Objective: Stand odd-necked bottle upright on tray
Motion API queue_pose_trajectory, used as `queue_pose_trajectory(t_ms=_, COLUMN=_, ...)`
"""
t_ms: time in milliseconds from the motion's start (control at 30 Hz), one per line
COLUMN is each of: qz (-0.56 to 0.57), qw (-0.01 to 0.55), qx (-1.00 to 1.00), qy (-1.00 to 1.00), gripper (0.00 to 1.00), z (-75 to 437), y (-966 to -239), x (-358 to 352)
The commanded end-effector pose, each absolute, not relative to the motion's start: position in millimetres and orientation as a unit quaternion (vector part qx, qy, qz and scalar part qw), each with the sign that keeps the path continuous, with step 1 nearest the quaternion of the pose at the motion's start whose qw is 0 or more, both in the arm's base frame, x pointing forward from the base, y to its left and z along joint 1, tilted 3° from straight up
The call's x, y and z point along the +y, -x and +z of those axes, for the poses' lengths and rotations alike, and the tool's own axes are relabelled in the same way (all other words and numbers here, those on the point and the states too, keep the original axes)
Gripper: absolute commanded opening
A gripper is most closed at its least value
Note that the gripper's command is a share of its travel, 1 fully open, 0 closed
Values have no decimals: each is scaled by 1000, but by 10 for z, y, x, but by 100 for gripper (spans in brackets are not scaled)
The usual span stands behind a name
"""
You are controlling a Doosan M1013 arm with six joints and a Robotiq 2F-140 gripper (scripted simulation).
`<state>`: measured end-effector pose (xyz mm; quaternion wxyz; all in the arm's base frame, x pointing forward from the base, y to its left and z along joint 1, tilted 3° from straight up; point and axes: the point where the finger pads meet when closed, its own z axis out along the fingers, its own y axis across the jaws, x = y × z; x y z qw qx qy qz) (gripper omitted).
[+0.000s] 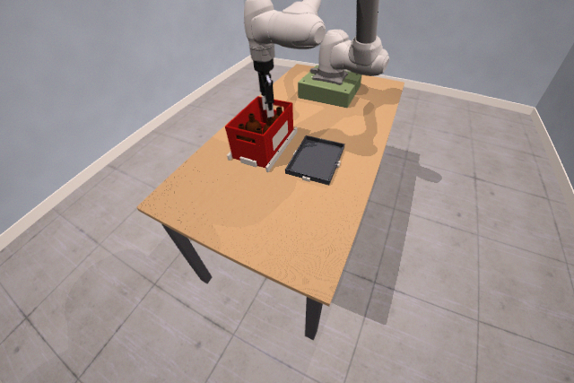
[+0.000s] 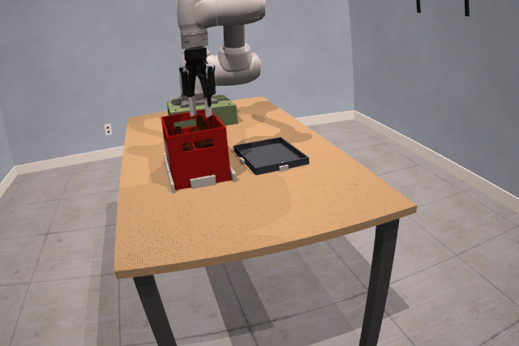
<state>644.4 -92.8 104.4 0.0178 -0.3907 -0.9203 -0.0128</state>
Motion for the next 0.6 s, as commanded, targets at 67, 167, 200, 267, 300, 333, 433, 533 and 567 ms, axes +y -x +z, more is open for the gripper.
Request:
queue_pose_trajectory(t_ms=67, qz=-14, qw=19, qx=-920, qy=391, gripper=38, z=1013, y=-6443, x=-891)
queue_pose_trajectory(t_ms=167, qz=-14, qw=19, qx=-920, qy=391, gripper=38, z=1013, y=-6443, x=-885)
queue_pose_trajectory(t_ms=200, qz=-14, qw=19, qx=-920, qy=391, gripper=38, z=1013, y=-6443, x=-881)
queue_pose_trajectory(t_ms=267, qz=-14, qw=19, qx=-920, qy=391, gripper=38, z=1013, y=-6443, x=-877)
queue_pose_trajectory(t_ms=300, qz=-14, qw=19, qx=-920, qy=391, gripper=38, z=1013, y=-6443, x=-877)
queue_pose_trajectory(t_ms=333, qz=-14, qw=19, qx=-920, qy=391, gripper=38, z=1014, y=-6442, x=-872)
queue_pose_trajectory(t_ms=433, qz=-14, qw=19, qx=-920, qy=391, gripper=38, z=1014, y=-6442, x=-861)
queue_pose_trajectory(t_ms=533, qz=-14, qw=19, qx=-920, qy=391, gripper=38, z=1014, y=-6442, x=-857)
queue_pose_trajectory(t_ms=567, qz=-14, qw=19, qx=-920, qy=391, gripper=38, z=1014, y=-6442, x=-857)
